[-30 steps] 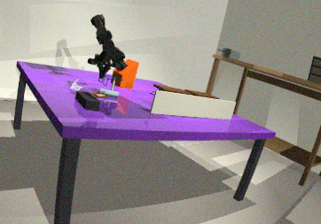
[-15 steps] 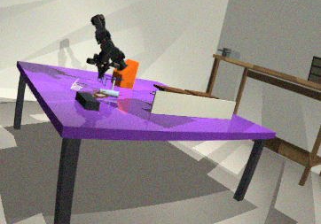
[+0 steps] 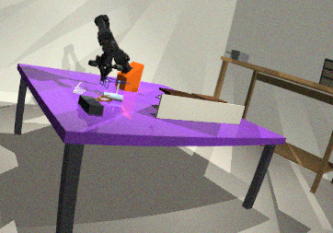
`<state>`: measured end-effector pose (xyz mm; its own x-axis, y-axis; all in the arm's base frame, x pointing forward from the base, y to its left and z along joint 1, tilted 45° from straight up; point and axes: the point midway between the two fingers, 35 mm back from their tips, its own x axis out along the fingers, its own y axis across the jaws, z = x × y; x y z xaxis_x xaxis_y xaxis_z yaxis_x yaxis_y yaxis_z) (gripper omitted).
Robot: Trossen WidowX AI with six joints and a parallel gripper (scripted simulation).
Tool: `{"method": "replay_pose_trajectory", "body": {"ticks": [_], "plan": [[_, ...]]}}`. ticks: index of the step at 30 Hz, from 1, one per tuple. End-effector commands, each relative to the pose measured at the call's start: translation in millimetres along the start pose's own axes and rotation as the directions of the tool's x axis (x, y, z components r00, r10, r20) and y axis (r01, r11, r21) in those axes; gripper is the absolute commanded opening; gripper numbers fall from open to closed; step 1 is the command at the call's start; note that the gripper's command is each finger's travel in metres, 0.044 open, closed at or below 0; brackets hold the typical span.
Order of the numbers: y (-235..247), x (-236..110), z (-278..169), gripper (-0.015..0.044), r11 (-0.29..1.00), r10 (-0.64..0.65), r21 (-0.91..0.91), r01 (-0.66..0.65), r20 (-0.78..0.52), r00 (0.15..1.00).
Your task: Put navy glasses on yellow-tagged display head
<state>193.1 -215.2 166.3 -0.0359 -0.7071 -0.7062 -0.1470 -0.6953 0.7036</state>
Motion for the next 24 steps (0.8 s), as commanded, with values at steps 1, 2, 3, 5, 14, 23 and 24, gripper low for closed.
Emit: {"method": "replay_pose_trajectory", "body": {"ticks": [1, 2, 3, 5, 14, 23, 24], "plan": [[2.6, -0.2, 3.5, 0.0000, 1.000, 0.002, 0.002, -0.002, -0.001, 1.000], [2.8, -0.2, 4.1, 0.0000, 1.000, 0.002, 0.002, -0.002, -0.001, 1.000], [3.1, -0.2, 4.7, 0.0000, 1.000, 0.002, 0.002, -0.002, -0.001, 1.000], [3.6, -0.2, 6.0, 0.0000, 1.000, 0.002, 0.002, -0.002, -0.001, 1.000], [5.5, -0.2, 11.4, 0.0000, 1.000, 0.002, 0.002, -0.002, -0.001, 1.000], [6.9, -0.2, 16.7, 0.0000, 1.000, 0.002, 0.002, -0.002, -0.001, 1.000], [7.0, -0.2, 17.3, 0.0000, 1.000, 0.002, 0.002, -0.002, -0.001, 1.000]]}}
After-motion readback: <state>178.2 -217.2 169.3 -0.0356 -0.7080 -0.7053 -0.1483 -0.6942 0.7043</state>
